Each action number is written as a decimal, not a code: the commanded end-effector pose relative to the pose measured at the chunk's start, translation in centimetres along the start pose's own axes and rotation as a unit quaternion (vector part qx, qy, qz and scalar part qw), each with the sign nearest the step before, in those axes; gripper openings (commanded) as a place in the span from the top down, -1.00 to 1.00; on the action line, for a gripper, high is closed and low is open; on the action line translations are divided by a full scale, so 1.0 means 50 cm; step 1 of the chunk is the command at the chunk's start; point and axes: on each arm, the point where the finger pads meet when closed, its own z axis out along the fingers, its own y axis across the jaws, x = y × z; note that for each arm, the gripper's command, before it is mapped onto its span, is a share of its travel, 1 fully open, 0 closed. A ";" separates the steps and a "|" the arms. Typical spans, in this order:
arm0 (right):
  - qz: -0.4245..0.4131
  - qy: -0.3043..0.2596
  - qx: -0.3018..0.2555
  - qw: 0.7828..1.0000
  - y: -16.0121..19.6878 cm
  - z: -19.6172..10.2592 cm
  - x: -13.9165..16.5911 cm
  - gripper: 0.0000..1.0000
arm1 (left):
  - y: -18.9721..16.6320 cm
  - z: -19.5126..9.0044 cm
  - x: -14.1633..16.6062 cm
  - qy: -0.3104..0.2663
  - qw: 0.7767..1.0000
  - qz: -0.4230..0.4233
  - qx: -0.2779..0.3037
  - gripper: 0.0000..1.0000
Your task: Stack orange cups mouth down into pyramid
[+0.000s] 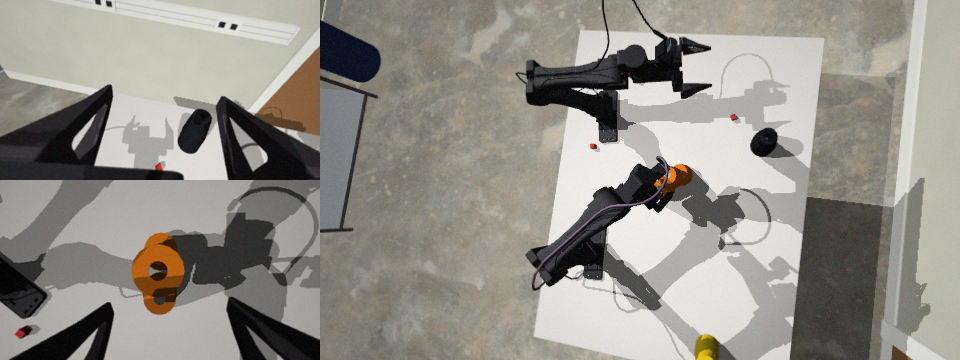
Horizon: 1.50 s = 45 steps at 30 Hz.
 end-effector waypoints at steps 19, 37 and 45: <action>0.115 -0.293 0.176 0.933 -0.267 -0.230 -0.027 -1.00 | 0.002 -0.010 -0.034 -0.029 1.000 -0.002 -0.001 -1.00; 0.231 -0.459 0.331 0.792 -0.523 -0.395 0.028 -1.00 | 0.002 -0.010 -0.034 -0.029 1.000 -0.002 -0.001 -1.00; 0.241 -0.450 0.343 0.789 -0.547 -0.391 0.044 -1.00 | 0.002 -0.010 -0.034 -0.029 1.000 -0.002 -0.001 -1.00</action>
